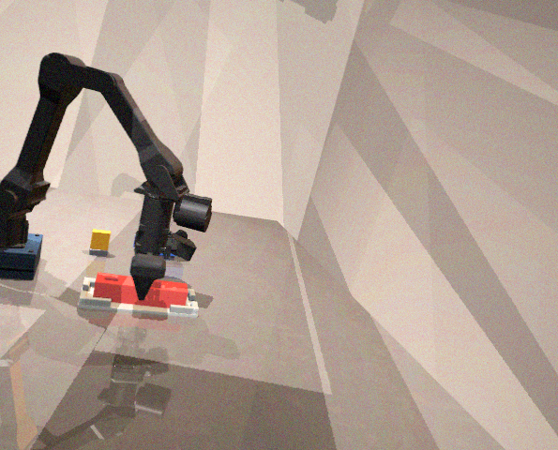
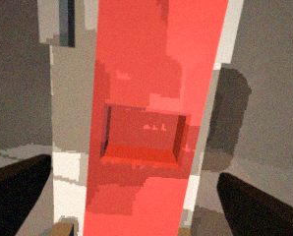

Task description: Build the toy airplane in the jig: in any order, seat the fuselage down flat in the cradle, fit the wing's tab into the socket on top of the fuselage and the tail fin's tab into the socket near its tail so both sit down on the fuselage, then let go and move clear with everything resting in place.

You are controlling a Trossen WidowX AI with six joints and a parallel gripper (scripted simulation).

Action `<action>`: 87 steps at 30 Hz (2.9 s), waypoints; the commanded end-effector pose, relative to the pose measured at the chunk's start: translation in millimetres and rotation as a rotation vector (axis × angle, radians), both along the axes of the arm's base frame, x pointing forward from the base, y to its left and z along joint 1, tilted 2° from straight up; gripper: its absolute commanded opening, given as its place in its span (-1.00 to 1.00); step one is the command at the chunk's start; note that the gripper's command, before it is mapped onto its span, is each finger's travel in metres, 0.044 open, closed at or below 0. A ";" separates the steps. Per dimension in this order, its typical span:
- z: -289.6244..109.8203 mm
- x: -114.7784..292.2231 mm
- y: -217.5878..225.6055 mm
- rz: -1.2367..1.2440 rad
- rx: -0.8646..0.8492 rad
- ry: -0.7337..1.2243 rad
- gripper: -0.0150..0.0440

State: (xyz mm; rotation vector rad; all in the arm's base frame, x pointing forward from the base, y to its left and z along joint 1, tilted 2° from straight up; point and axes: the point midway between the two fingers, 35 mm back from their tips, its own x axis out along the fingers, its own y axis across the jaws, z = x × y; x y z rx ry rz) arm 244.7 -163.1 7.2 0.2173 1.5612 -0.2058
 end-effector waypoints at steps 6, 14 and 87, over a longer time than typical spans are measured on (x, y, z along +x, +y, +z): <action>61.1 4.6 -3.3 0.003 -0.002 0.000 1.00; 106.1 4.0 -2.7 0.004 -0.003 0.000 1.00; 20.0 108.3 243.5 0.212 0.015 -0.011 1.00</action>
